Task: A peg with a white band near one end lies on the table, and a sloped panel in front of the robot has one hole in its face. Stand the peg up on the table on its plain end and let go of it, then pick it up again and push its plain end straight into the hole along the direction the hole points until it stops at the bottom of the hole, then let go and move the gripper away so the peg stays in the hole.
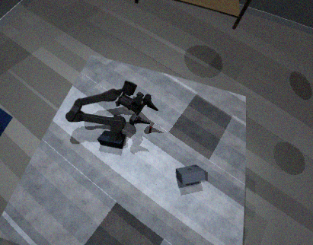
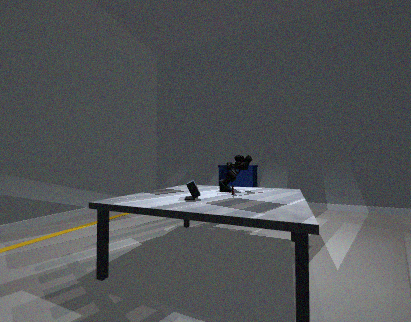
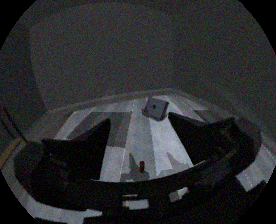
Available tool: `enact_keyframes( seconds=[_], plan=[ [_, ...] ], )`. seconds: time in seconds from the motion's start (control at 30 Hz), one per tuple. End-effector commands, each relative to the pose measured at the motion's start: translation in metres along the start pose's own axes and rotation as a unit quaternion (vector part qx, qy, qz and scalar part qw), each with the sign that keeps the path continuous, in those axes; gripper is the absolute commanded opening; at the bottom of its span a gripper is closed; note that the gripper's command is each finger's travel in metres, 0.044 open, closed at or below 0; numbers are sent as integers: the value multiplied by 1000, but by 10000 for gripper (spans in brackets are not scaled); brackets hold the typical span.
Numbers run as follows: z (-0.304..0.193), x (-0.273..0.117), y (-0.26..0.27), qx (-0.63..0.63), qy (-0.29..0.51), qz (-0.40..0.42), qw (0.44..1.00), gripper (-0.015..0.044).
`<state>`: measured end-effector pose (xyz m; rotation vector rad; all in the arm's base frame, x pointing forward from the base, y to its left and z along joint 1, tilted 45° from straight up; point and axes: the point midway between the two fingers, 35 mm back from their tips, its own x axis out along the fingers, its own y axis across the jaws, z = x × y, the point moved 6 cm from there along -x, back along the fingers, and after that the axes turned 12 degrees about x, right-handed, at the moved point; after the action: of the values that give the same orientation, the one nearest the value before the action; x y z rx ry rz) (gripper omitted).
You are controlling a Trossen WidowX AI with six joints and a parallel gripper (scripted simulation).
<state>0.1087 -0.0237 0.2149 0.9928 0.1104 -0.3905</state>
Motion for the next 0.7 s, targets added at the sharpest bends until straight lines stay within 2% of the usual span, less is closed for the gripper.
enact_keyframes(
  seconds=[0.0, 0.17, 0.67],
  plan=[
    [1, -3, 0, -12, -1, 7, 1000, 440],
    [0, 0, 0, -28, 17, -13, 999, 440],
    [-7, 24, -1, -117, 145, -133, 973, 440]
  ],
)
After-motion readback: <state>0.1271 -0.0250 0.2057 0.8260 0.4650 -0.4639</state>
